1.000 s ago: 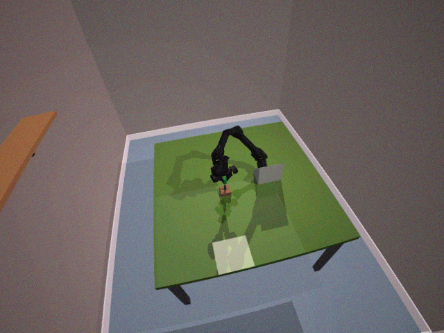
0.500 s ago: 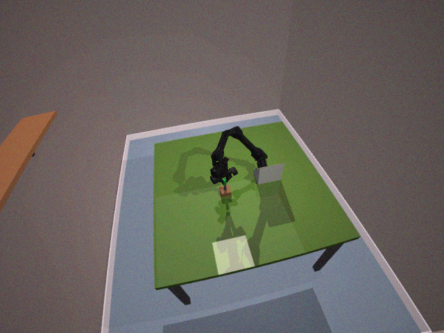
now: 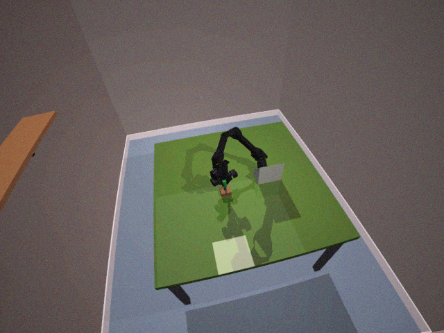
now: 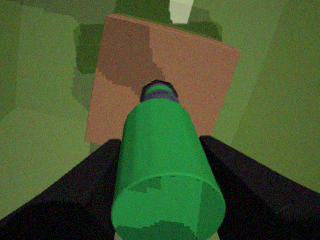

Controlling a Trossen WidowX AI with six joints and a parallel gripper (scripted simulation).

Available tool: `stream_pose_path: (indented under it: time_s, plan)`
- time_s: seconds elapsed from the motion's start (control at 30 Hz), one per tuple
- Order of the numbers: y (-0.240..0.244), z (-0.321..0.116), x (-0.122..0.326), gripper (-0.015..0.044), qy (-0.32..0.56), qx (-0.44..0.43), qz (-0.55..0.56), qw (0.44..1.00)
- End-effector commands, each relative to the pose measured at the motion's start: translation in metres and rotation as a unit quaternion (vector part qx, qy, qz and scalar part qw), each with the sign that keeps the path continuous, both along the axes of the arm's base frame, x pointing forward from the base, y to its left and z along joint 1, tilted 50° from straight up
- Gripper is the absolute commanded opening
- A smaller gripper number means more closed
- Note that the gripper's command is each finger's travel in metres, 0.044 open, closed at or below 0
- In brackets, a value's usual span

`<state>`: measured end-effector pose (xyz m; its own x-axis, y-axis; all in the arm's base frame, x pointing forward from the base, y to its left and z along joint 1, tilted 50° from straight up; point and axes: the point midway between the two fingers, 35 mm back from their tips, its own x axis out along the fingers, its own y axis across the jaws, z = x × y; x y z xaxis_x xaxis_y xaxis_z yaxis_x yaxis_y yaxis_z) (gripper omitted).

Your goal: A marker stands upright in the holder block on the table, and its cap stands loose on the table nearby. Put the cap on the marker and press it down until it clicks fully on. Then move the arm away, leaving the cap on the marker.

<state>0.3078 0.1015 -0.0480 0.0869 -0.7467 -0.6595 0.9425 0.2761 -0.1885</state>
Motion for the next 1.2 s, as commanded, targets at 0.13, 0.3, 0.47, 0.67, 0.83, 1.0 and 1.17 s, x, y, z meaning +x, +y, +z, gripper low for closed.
stream_pose_path:
  time_s: [0.13,0.3,0.47,0.67,0.83,1.0,1.17]
  plan:
    - [-0.011,-0.008,0.000,0.0000,0.002,-0.004,0.002,1.000]
    - [-0.017,-0.013,0.000,0.0000,0.001,-0.004,0.002,1.000]
    - [-0.018,-0.014,0.000,0.0000,0.001,-0.004,0.002,1.000]
    - [-0.018,-0.014,0.000,0.0000,0.001,-0.004,0.002,1.000]
    - [-0.017,-0.014,0.000,0.0105,0.001,-0.002,-0.001,1.000]
    - [-0.017,-0.014,0.000,0.0236,0.001,-0.002,-0.001,1.000]
    - [-0.017,-0.014,0.000,0.0368,0.001,-0.002,-0.001,1.000]
